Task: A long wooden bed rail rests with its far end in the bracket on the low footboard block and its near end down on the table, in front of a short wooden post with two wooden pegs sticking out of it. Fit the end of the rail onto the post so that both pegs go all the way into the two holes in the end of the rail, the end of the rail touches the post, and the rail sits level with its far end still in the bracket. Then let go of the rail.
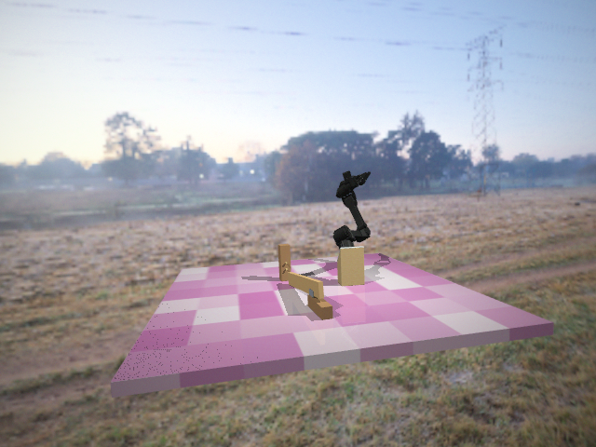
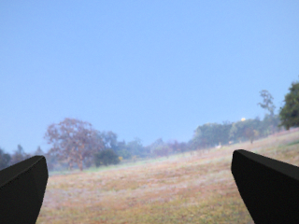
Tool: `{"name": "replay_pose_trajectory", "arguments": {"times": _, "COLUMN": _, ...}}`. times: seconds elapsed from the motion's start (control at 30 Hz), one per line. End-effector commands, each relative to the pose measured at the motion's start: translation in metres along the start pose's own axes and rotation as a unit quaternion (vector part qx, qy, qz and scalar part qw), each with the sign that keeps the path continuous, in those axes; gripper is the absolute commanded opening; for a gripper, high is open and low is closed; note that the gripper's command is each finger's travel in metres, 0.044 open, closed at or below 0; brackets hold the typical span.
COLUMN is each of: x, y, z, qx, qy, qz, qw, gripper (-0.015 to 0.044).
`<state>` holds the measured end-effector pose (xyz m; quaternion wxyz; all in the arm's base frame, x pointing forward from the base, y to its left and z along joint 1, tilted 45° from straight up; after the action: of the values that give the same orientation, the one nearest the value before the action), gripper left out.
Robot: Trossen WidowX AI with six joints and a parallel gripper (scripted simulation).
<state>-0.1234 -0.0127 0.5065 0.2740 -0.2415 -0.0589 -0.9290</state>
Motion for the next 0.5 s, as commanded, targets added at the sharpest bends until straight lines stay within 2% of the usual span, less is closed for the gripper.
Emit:
{"name": "replay_pose_trajectory", "arguments": {"times": 0.0, "x": -0.002, "y": 0.0, "z": 0.002, "qx": -0.003, "qy": 0.0, "qz": -0.002, "qw": 1.0, "gripper": 0.0426}}
{"name": "replay_pose_trajectory", "arguments": {"times": 0.03, "x": -0.008, "y": -0.001, "z": 0.006, "qx": -0.01, "qy": 0.001, "qz": -0.009, "qw": 1.0, "gripper": 0.044}}
{"name": "replay_pose_trajectory", "arguments": {"times": 0.27, "x": -0.087, "y": -0.003, "z": 0.055, "qx": -0.087, "qy": 0.007, "qz": -0.113, "qw": 0.99, "gripper": 0.044}}
{"name": "replay_pose_trajectory", "arguments": {"times": 0.47, "x": -0.165, "y": 0.005, "z": 0.083, "qx": -0.12, "qy": 0.014, "qz": -0.231, "qw": 0.965, "gripper": 0.044}}
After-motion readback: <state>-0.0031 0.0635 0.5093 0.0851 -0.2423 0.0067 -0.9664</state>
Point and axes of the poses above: the point midway between the two fingers, 35 mm back from their tips, its own y axis back along the fingers, its own x axis across the jaws, z = x × y, the point moved 9 cm from there along y, back along the fingers, and after that the axes turned 13 degrees about y, right-handed, at the moved point
